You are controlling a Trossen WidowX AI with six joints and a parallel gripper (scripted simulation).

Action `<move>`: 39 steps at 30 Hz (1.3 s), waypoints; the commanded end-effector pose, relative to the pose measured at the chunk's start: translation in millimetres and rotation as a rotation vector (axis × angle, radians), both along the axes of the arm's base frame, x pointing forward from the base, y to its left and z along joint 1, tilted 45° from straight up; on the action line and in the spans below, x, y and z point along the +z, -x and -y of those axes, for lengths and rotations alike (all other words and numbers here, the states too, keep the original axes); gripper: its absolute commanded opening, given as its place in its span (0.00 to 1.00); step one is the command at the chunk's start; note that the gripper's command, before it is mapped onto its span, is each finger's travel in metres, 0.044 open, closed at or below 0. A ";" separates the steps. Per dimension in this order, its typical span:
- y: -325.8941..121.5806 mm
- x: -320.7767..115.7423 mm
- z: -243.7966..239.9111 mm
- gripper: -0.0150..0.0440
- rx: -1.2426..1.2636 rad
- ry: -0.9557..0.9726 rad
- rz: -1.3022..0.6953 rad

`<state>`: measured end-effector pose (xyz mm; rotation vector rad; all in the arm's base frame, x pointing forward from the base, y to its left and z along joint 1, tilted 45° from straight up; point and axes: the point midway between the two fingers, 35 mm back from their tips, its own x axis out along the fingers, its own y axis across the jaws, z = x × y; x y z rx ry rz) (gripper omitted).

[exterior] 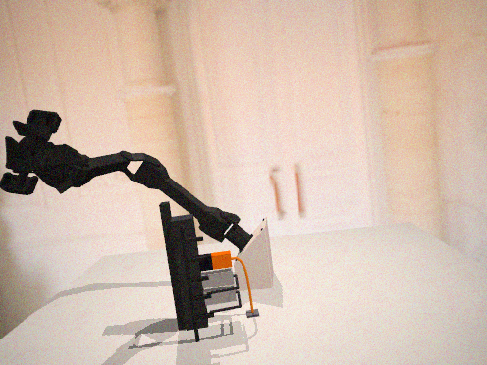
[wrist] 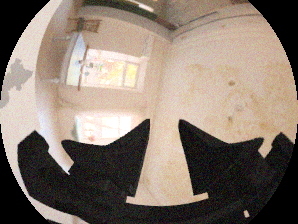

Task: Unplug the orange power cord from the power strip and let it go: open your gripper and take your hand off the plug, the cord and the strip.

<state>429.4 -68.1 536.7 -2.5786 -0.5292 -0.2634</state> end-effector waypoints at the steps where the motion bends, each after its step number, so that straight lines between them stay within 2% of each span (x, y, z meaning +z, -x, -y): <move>1: -12.7 -15.5 -9.0 0.53 0.009 -0.093 -0.070; 7: -37.7 -60.3 -21.3 0.53 0.007 -0.260 -0.251; 14: -61.6 -145.5 -55.1 0.53 -0.017 -0.476 -0.576; 22: -61.7 -258.7 -103.9 0.53 -0.155 -0.672 -0.979; 29: -30.4 -351.4 -130.6 0.53 -0.407 -0.756 -1.279; 34: 16.0 -417.0 -133.1 0.53 -0.720 -0.750 -1.461; 39: 75.8 -462.9 -124.5 0.53 -1.086 -0.670 -1.536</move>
